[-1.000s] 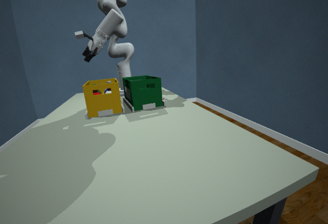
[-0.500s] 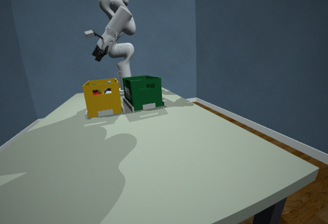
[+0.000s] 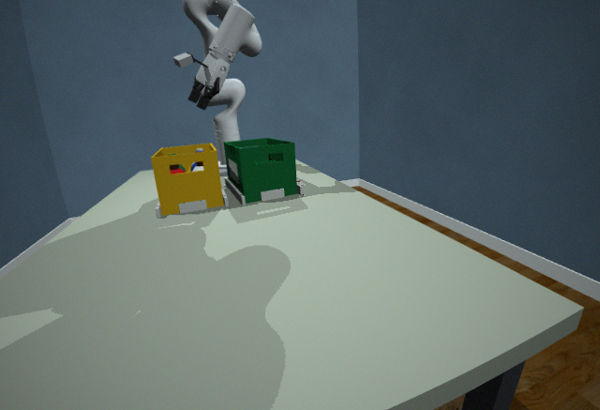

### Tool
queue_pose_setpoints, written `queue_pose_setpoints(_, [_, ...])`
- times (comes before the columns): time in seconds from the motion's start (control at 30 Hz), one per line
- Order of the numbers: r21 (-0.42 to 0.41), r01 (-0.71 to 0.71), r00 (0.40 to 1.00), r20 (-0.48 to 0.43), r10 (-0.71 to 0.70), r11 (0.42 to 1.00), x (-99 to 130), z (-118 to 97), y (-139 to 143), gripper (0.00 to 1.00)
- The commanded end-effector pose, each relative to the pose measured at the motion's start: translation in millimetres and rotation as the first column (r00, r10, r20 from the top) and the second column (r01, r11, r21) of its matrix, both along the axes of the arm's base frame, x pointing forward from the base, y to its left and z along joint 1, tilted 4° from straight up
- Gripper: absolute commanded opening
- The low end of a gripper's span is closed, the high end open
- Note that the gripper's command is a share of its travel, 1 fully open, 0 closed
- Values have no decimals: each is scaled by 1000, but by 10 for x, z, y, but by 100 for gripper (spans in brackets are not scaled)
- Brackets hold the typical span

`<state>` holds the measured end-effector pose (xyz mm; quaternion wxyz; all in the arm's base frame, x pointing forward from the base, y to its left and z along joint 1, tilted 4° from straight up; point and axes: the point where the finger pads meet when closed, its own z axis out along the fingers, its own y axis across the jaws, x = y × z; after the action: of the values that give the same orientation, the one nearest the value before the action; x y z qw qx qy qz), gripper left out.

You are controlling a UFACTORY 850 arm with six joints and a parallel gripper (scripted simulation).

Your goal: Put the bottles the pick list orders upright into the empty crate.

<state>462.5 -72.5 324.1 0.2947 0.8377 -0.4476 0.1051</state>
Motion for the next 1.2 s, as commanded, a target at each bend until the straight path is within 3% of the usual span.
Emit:
queue_pose_setpoints(0.0, [8,-4,1000,1,4,1000,13,-6,80,65])
queue_pose_setpoints(0.2, [8,-4,1000,1,4,1000,52,-20,378,65])
queue_pose_setpoints(0.3, [84,-48,999,22,46,995,59,-23,528,65])
queue_pose_setpoints(0.67, [84,-48,999,22,46,995,78,-34,978,65])
queue_pose_setpoints(0.77, [161,-93,995,42,87,983,71,-34,1128,65])
queue_pose_setpoints(1.1, [161,-93,995,42,87,983,49,-35,1527,65])
queue_pose_setpoints(1.17, [217,-125,992,54,116,968,36,-33,1627,65])
